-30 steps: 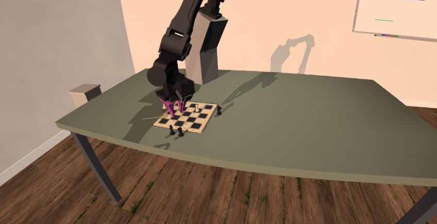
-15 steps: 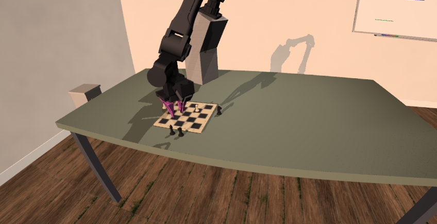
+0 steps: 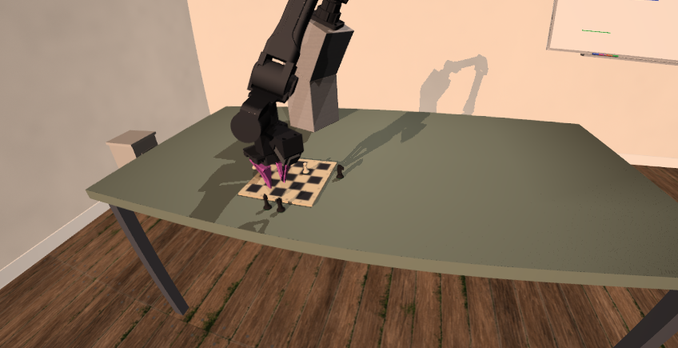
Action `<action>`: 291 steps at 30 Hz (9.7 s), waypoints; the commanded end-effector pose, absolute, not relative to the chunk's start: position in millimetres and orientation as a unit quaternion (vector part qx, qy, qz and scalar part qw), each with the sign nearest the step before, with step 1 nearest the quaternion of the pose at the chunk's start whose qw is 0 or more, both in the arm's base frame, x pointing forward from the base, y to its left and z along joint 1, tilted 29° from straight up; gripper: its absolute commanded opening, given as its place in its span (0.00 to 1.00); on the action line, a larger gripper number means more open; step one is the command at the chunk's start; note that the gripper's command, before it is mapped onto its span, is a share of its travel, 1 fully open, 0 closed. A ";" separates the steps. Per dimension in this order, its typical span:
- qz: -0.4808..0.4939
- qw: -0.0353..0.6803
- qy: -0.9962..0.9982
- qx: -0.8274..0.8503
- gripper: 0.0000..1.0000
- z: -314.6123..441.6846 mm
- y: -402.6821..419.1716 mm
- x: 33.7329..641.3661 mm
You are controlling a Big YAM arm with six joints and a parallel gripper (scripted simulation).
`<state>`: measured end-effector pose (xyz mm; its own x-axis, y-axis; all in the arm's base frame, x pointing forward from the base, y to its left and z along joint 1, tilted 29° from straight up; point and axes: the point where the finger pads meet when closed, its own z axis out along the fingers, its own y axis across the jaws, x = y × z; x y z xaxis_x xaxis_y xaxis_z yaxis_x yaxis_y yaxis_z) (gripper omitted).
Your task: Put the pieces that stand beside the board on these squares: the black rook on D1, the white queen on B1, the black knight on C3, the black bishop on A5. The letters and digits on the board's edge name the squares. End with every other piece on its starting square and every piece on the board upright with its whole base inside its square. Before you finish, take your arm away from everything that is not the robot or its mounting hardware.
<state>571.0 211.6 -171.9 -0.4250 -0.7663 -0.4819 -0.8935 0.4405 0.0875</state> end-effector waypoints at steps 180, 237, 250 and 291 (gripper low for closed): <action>0.165 0.197 0.828 -0.499 0.35 -203.5 215.6 580.2; 0.166 0.199 0.825 -0.501 0.35 -209.8 234.0 583.9; 0.166 0.199 0.826 -0.501 0.35 -227.4 243.2 586.1; 0.164 0.203 0.828 -0.496 0.35 -224.4 237.1 592.2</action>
<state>576.5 236.0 -234.1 -0.4294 -0.7666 -0.4774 -0.8921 0.4422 0.0924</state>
